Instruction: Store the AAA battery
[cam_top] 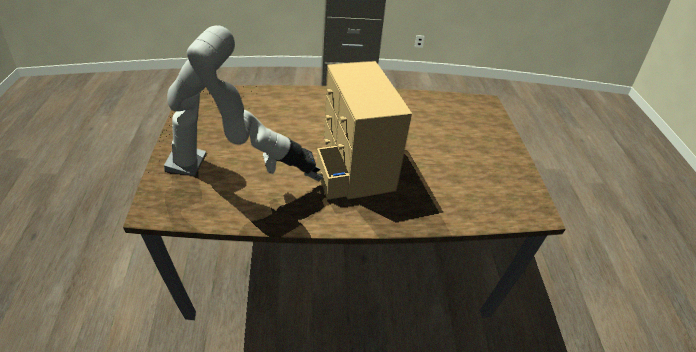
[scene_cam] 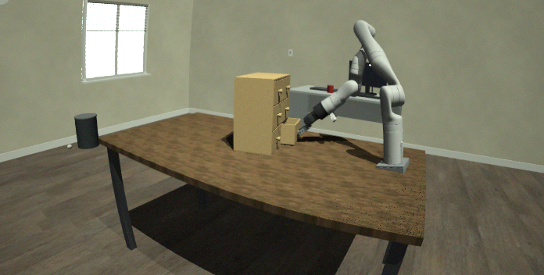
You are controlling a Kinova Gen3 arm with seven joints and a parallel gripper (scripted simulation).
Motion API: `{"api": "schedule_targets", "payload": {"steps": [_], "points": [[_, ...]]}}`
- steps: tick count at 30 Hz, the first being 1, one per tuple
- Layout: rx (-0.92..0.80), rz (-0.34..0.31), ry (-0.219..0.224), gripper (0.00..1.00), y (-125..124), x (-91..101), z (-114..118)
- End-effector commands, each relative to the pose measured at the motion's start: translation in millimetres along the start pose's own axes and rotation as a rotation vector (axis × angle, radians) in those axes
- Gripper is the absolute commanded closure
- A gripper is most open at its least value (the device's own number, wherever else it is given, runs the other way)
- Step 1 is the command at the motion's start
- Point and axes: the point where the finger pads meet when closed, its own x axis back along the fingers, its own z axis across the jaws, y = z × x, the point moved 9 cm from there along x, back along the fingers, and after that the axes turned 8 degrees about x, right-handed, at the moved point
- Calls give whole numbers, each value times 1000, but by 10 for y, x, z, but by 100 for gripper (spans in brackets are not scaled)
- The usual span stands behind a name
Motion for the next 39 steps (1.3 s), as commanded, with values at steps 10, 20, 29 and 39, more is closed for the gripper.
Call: {"api": "schedule_targets", "payload": {"steps": [10, 20, 29, 39], "points": [[1, -1, -1, 63, 5, 1, -2], [1, -1, -1, 63, 5, 1, -2], [1, -1, -1, 63, 5, 1, -2], [1, -1, -1, 63, 5, 1, -2]]}}
